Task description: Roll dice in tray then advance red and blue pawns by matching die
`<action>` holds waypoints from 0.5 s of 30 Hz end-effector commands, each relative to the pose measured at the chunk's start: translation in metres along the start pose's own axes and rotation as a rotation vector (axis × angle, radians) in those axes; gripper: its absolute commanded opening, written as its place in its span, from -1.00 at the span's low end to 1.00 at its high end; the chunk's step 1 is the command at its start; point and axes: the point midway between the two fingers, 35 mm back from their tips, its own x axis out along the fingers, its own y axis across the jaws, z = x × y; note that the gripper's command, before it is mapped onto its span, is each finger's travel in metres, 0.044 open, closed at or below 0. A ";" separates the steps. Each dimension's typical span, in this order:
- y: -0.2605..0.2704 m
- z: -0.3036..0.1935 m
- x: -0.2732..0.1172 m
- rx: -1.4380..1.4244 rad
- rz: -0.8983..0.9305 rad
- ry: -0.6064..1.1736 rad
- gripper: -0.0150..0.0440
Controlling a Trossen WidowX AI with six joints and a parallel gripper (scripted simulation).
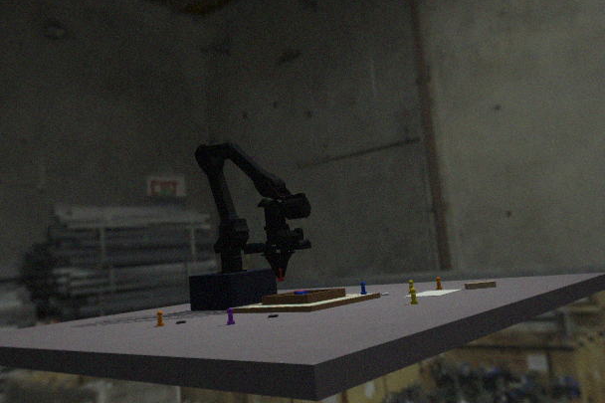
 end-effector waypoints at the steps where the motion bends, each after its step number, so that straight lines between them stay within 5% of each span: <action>1: 0.000 -0.001 -0.025 0.004 -0.002 -0.004 -0.49; 8: -0.003 -0.010 -0.069 0.003 -0.002 -0.003 -0.49; 15: -0.004 -0.005 -0.073 0.004 -0.002 -0.004 -0.49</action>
